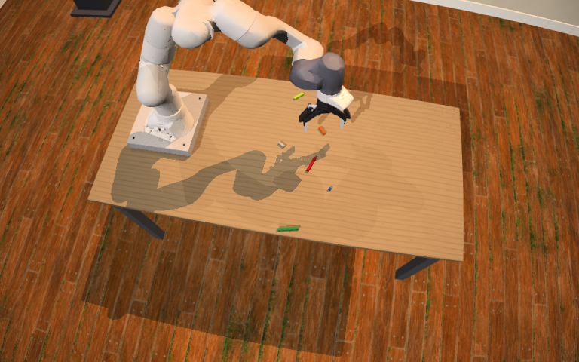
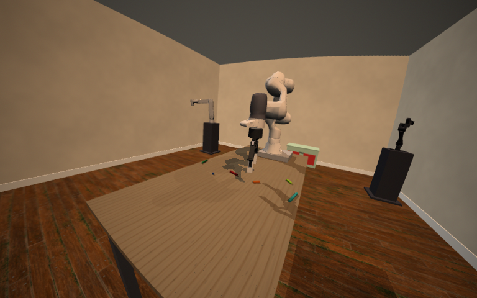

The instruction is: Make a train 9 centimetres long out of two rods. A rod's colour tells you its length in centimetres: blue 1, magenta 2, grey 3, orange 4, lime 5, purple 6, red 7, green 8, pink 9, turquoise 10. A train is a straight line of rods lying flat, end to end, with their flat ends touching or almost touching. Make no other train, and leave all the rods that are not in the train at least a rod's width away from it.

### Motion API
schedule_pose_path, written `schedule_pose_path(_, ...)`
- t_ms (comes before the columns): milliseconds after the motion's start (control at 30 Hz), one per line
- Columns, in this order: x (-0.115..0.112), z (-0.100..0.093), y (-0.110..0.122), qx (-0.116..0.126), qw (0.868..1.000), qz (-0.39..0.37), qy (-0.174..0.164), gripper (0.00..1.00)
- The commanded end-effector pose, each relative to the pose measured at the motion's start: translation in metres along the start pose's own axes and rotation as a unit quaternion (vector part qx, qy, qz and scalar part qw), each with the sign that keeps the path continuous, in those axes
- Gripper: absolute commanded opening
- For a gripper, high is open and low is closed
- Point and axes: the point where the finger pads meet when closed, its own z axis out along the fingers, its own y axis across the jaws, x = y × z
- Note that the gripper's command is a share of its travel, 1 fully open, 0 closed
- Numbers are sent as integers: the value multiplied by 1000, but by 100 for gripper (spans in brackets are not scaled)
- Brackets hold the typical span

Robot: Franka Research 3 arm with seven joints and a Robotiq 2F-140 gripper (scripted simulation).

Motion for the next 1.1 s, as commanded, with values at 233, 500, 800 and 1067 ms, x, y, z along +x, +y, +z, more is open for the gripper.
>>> schedule_pose_path(233, -18, -4, -2, 4, 989, -148, 0, 100)
schedule_pose_path(500, -34, -7, -4, 5, 974, -226, 3, 100)
schedule_pose_path(800, -37, -7, -4, 5, 971, -240, 3, 23)
schedule_pose_path(1067, -37, -7, -4, 5, 971, -240, 3, 23)
